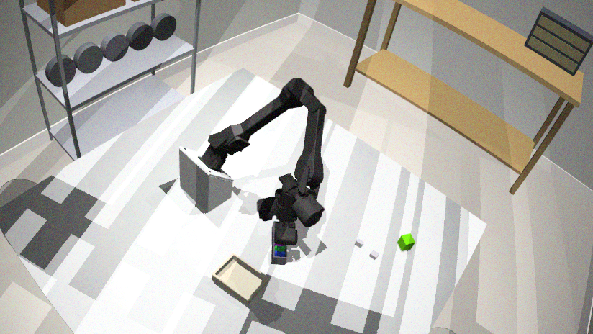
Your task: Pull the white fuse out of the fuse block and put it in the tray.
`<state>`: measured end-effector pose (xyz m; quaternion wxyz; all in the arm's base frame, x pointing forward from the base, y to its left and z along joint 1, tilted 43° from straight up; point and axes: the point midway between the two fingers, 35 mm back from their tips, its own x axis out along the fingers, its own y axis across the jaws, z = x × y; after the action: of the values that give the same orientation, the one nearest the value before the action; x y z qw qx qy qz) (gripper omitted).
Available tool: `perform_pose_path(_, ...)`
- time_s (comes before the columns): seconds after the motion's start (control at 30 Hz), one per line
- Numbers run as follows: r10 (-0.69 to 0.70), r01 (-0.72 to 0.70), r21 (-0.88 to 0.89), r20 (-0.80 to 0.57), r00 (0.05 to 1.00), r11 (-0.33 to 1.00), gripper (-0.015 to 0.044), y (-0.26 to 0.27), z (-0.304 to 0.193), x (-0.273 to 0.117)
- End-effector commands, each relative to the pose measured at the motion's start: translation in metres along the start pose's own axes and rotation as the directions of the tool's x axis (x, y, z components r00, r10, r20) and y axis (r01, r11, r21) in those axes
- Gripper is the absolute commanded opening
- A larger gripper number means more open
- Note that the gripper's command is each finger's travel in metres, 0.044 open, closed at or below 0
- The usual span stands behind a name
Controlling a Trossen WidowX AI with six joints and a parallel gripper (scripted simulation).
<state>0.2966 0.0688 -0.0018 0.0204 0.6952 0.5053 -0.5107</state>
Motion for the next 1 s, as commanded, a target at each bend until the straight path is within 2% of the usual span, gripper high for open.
perform_pose_path(0.0, 0.001, -0.001, -0.002, 0.005, 1.0, 1.0, 0.0, 0.0, 0.001, -0.002)
perform_pose_path(0.97, 0.001, -0.001, -0.002, 0.005, 1.0, 1.0, 0.0, 0.0, 0.0, -0.027)
